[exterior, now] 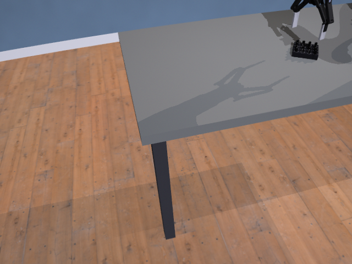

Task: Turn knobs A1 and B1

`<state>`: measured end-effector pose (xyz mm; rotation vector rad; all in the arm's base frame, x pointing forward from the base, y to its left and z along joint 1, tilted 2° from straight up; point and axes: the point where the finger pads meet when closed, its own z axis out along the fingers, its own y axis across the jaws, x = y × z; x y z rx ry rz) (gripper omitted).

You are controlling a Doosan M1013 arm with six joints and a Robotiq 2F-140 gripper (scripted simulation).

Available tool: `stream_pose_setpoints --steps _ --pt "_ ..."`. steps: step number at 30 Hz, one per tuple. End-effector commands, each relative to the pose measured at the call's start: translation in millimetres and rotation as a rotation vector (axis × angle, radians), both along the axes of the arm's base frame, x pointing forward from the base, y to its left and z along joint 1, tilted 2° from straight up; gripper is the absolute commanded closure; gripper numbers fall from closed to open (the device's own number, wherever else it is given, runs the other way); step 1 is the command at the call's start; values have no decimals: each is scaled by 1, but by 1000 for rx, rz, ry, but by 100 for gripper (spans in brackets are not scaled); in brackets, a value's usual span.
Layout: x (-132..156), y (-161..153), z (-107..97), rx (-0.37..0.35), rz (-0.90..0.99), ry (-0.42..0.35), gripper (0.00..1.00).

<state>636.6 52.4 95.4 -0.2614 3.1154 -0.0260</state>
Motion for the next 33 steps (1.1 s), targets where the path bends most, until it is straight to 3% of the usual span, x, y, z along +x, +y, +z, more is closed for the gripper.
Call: stream_pose_setpoints --steps 1,11,21,22,33 --pt "3 -1 1 -9 -72 0 0" --pt "21 -10 3 -1 -524 -10 0" --pt "25 -12 4 0 -610 -11 0" --pt "25 -12 4 0 -610 -11 88" --pt "25 -12 4 0 -610 -11 88"
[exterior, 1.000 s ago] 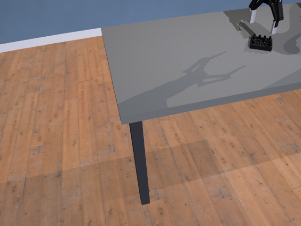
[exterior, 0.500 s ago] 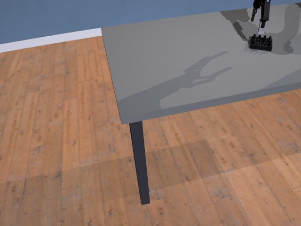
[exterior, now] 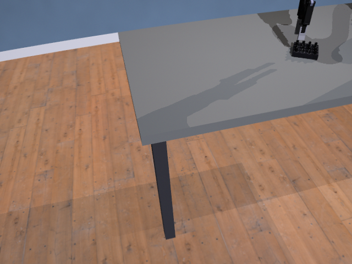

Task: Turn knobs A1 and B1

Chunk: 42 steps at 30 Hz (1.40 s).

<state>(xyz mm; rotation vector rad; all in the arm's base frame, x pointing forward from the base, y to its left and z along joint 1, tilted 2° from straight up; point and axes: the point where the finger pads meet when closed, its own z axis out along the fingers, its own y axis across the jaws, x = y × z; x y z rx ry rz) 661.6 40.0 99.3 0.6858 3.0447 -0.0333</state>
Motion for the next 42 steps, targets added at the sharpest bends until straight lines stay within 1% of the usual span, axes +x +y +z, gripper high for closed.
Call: stream_pose_setpoints --steps 1,28,42 --pt "0 0 0 0 0 0 88" --pt "0 0 0 0 0 0 88" --pt "0 0 -7 0 0 0 88"
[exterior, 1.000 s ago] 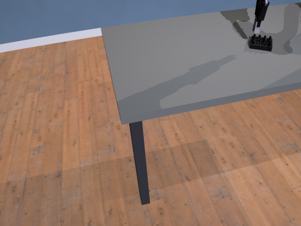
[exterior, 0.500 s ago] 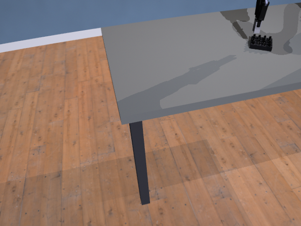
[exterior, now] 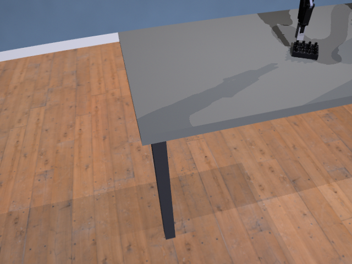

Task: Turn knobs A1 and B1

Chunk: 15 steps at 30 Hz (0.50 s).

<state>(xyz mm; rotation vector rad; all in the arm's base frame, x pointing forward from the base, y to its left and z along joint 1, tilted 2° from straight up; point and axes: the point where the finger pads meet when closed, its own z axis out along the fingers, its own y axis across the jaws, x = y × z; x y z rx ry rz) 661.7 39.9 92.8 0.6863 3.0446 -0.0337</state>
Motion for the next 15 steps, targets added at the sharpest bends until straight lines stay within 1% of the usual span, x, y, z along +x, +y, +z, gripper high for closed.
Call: stream_pose_setpoints --steps 1,15 --pt "0 0 -2 0 0 0 88" --pt "0 0 -17 0 0 0 88"
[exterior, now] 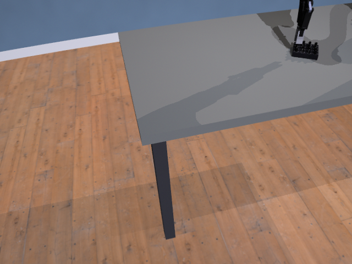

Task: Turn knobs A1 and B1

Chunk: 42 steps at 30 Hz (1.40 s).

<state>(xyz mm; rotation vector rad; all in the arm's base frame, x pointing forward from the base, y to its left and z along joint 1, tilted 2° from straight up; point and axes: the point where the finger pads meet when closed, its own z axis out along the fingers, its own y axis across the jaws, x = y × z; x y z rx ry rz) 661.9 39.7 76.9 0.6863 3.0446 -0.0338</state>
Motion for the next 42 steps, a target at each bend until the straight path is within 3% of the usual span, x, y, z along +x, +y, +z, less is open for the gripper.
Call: stream_pose_setpoints --steps 1,20,42 --pt "0 0 -3 0 0 0 88" --pt "0 0 -20 0 0 0 88" --pt "0 0 -21 0 0 0 88"
